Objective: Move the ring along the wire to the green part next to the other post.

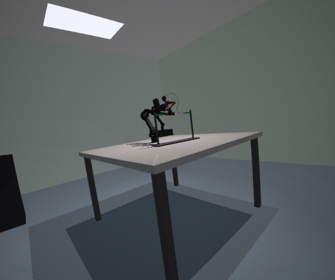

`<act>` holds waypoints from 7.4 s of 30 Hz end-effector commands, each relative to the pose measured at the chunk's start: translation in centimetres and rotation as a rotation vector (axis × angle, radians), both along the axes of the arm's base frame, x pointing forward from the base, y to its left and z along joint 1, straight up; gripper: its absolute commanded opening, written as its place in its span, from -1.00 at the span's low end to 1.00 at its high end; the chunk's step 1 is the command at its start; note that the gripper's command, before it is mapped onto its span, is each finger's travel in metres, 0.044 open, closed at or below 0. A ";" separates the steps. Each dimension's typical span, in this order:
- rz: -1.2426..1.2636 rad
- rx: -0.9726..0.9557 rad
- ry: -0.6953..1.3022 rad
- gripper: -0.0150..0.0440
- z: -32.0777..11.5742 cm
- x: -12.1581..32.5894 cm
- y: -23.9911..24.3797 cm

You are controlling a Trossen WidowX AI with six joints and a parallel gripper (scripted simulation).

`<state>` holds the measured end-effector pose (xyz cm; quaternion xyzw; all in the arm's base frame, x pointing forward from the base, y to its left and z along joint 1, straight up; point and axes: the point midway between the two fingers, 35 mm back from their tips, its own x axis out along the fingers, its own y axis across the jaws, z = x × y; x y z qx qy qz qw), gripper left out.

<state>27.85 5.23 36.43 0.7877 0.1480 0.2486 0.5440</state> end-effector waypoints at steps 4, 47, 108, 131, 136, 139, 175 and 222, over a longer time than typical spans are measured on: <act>-0.058 0.083 0.019 -1.00 1.9 0.7 -0.5; -0.056 -0.311 0.109 -1.00 1.9 0.7 -0.8; -0.106 -1.139 0.207 -1.00 -1.2 0.7 -1.7; -0.129 -1.446 0.231 -1.00 -2.0 0.6 -2.6; -0.134 -1.513 0.236 -1.00 -2.2 0.5 -2.9; -0.137 -1.553 0.238 -1.00 -2.2 0.5 -3.0; -0.173 -2.033 0.263 -1.00 -2.7 0.3 -4.9; -0.218 -2.651 0.271 -1.00 -1.9 0.0 -7.3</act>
